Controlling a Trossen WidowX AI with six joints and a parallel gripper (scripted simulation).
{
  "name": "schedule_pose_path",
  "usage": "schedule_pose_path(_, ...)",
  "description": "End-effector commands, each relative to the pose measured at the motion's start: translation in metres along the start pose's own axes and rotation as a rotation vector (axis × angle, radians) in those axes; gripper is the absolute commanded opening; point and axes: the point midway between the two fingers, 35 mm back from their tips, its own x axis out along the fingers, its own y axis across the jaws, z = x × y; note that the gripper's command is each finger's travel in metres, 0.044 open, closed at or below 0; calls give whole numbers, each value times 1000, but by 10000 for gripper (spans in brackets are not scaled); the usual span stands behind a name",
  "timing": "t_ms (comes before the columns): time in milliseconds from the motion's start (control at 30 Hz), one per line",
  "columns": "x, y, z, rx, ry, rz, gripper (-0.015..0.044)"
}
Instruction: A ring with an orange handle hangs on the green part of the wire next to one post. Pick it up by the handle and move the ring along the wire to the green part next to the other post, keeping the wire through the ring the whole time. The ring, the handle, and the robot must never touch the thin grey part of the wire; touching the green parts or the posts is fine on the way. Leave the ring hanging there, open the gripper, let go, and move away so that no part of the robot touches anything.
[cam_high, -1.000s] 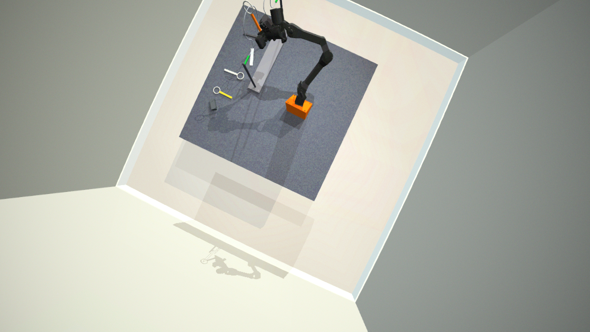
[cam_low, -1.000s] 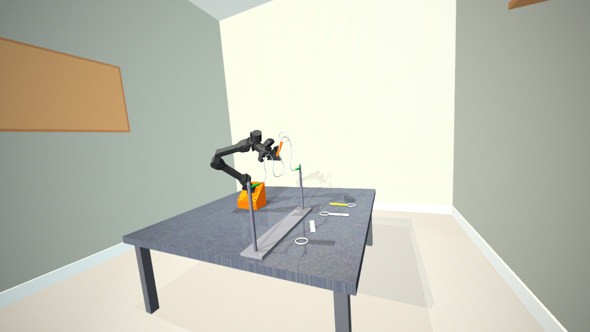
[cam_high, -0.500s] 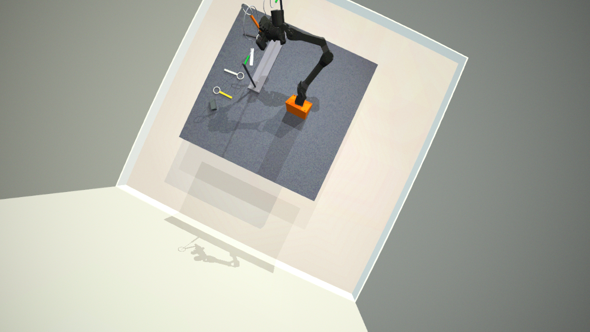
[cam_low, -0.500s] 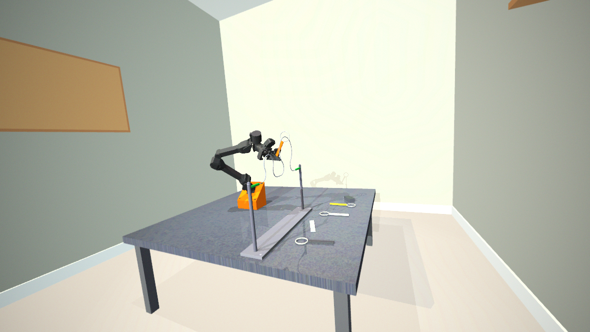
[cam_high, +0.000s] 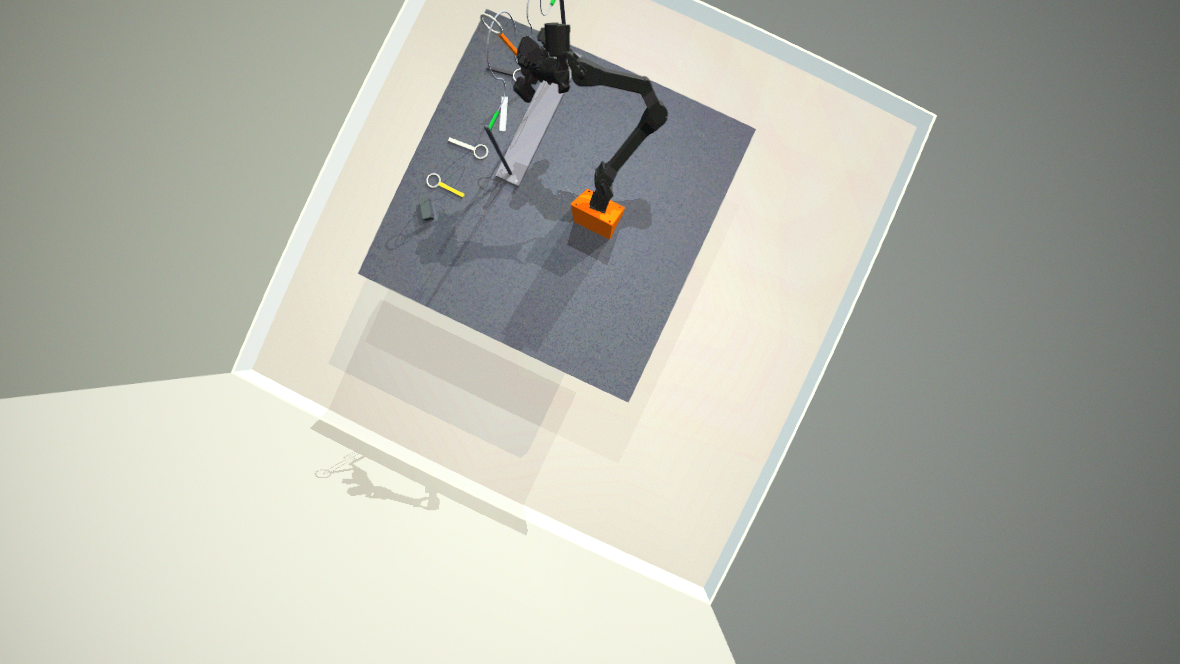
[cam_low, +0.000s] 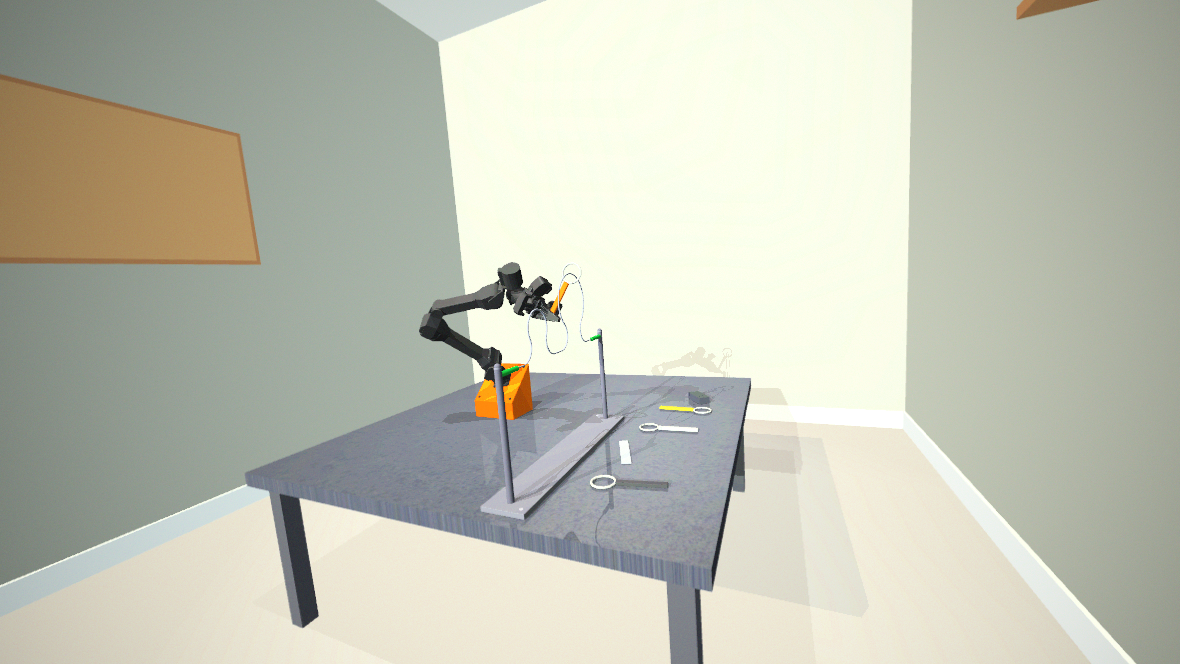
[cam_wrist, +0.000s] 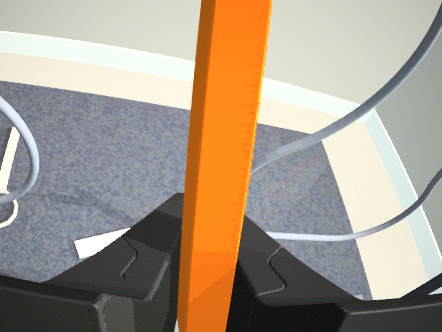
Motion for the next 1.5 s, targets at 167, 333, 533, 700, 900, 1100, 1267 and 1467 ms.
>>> schedule_pose_path(167, 1, -4, -2, -113, -10, -59, -150)
schedule_pose_path(333, 1, -6, -1, -167, -18, -89, -150)
schedule_pose_path(533, 1, -9, -1, -233, -27, -124, -150)
schedule_pose_path(700, 1, -11, 0, -287, -34, -154, -150)
schedule_pose_path(900, 1, -14, 1, -353, -43, -189, -150)
schedule_pose_path(1100, 0, -16, 2, -418, -52, -225, -150)
schedule_pose_path(1267, 0, -18, 2, -472, -59, -254, -150)
schedule_pose_path(1467, 0, -21, 4, -534, -67, -287, -150)
